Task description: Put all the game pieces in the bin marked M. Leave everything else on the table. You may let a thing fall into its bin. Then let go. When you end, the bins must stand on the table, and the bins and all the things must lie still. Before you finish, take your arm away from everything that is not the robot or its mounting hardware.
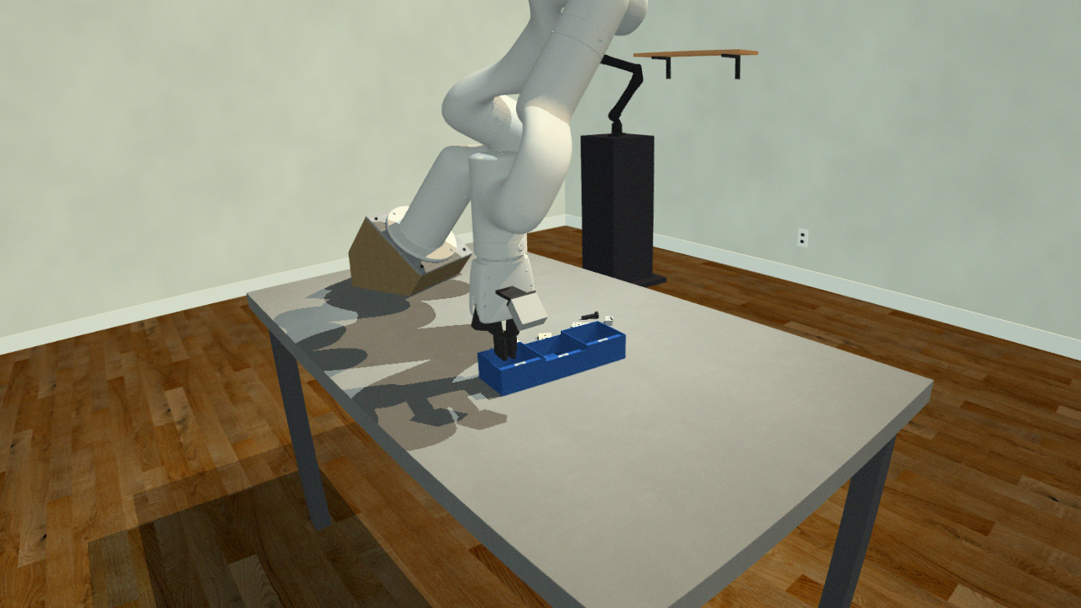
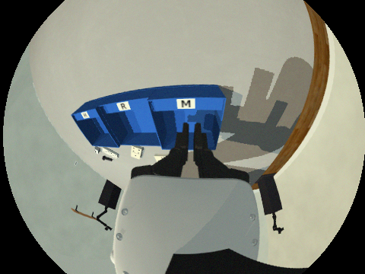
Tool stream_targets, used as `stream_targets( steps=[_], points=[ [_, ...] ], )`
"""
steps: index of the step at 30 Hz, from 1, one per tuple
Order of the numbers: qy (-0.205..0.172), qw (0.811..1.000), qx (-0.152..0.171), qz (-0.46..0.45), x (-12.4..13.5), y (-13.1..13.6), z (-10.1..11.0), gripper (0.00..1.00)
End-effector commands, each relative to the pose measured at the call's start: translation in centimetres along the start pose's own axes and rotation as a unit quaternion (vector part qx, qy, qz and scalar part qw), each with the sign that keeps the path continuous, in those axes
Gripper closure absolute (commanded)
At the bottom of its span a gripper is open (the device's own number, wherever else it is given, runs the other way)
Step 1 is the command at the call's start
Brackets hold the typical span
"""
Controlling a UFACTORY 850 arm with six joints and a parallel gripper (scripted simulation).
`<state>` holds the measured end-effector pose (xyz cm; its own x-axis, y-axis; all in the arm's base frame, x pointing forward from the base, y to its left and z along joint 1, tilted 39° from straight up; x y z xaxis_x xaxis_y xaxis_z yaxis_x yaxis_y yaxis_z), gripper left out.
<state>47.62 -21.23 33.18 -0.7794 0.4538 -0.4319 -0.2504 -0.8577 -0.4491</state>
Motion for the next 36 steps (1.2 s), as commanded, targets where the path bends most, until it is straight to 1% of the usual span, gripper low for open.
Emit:
stream_targets(
  steps=[1,8,36],
  points=[
    [0.002,1.000,0.000,0.000,-0.1,0.0,-0.9,0.93],
    [0.002,1.000,0.000,0.000,-0.1,0.0,-2.5,0.93],
    [0.002,1.000,0.000,0.000,-0.1,0.0,-2.5,0.93]
  ],
)
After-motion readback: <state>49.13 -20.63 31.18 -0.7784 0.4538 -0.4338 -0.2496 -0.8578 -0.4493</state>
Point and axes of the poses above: the point where the finger pads meet when closed, its own z axis back along the fingers, its own y axis across the jaws, x = y × z, the point moved 10 cm from there along z, back along the fingers, and after that the axes turned 14 degrees about -z, right-handed, at the moved point
